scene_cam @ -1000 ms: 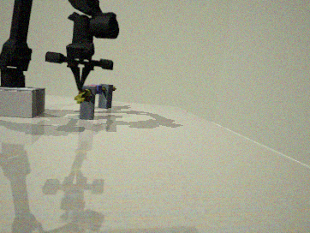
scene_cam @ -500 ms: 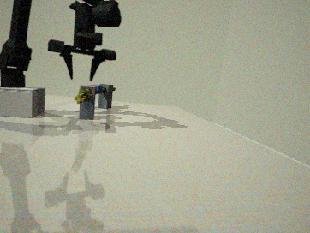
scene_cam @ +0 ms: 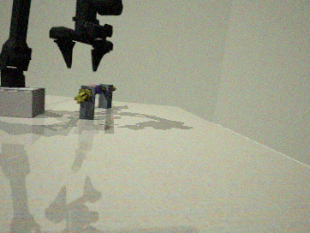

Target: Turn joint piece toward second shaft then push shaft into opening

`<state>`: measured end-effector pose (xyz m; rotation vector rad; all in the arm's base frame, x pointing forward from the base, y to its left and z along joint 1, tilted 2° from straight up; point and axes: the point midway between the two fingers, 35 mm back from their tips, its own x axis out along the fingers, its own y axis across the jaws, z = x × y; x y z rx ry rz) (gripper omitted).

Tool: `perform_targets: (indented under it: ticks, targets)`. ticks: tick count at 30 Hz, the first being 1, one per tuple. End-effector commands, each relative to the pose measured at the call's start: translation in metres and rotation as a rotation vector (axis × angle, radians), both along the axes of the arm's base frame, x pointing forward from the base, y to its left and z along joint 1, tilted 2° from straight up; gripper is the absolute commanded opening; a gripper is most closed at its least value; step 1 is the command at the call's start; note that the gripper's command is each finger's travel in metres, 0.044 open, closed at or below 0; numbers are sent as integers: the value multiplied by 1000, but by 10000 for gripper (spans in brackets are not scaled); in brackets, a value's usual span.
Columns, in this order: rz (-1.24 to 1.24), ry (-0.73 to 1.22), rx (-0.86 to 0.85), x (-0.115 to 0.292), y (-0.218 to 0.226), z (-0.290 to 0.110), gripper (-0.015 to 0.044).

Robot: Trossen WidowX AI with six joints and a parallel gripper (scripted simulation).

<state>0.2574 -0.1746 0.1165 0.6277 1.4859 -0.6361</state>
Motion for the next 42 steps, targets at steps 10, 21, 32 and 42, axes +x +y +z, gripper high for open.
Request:
perform_targets:
  ticks: [10,21,32,42]
  targets:
    - [451,-2,7,-1,2,28,440]
    - [771,0,12,-3,3,48,440]
    - [631,-32,47,4,20,41,440]
    - [319,-72,146,16,59,26,440]
